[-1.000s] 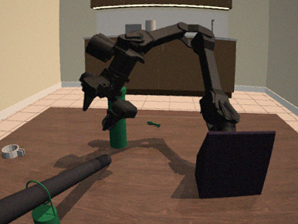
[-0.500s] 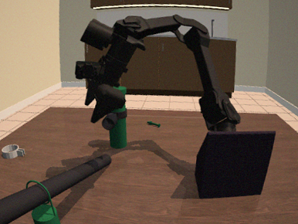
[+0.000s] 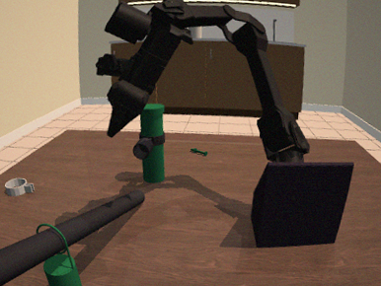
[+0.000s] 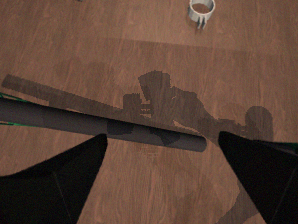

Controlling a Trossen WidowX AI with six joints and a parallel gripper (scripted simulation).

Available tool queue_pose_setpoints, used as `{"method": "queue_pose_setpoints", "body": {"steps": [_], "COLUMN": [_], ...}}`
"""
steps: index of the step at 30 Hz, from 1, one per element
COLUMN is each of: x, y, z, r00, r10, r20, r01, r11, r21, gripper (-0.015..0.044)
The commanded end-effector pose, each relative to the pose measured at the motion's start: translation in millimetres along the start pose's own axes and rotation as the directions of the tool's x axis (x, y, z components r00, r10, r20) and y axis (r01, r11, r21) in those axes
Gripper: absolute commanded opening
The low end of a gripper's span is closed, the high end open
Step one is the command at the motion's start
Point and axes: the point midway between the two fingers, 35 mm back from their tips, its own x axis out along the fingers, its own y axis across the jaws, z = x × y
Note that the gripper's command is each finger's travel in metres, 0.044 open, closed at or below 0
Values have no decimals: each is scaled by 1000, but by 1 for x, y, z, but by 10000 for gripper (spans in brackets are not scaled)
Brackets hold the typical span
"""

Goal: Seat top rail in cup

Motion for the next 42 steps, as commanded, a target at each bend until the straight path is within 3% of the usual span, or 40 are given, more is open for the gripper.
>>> {"method": "queue_pose_setpoints", "body": {"steps": [1, 4, 8, 13, 17, 33, 42], "x": [-1, 4, 23, 53, 72, 73, 104], "y": [1, 3, 9, 17, 22, 22, 22], "z": [1, 2, 1, -5, -13, -14, -31], "r00": [1000, 999, 987, 933, 872, 869, 869], "r10": [-4, -1, 6, 10, 10, 10, 9], "r20": [1, -36, -160, -360, -489, -495, -495], "r01": [4, -2, -73, -308, -480, -488, -487], "r11": [1000, 997, 905, 542, 208, 190, 191], "r21": [29, -79, -418, -782, -852, -852, -852], "gripper": [440, 440, 440, 440, 440, 440, 440]}}
